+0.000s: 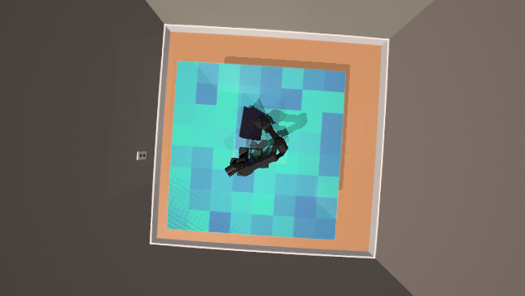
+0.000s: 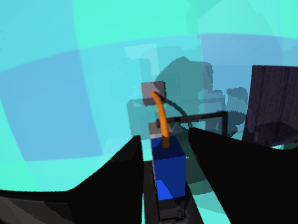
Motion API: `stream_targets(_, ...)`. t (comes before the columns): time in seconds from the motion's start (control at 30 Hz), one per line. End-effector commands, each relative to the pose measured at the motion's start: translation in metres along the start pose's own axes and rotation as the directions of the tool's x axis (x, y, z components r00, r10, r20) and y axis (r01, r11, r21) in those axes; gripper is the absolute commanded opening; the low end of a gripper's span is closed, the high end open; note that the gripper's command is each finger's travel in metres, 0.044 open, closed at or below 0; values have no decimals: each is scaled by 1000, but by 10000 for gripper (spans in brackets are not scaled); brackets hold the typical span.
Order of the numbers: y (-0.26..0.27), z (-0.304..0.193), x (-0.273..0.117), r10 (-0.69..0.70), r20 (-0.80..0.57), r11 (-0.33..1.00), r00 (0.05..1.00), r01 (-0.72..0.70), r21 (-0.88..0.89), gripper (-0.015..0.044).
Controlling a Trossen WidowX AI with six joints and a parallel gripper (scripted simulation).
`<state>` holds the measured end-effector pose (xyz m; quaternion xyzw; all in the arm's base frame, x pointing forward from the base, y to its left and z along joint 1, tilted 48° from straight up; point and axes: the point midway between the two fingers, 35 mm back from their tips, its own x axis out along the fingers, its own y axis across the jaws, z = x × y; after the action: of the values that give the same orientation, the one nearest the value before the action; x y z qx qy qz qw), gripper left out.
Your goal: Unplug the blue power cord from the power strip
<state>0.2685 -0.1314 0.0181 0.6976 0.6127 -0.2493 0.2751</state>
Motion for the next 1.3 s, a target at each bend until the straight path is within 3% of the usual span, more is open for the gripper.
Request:
stream_targets(0.0,-2,-9,3,-6,-11,1000,1000,6,8,160)
stream_targets(1.27,-3,-32,15,-6,-13,1000,1000,6,8,160)
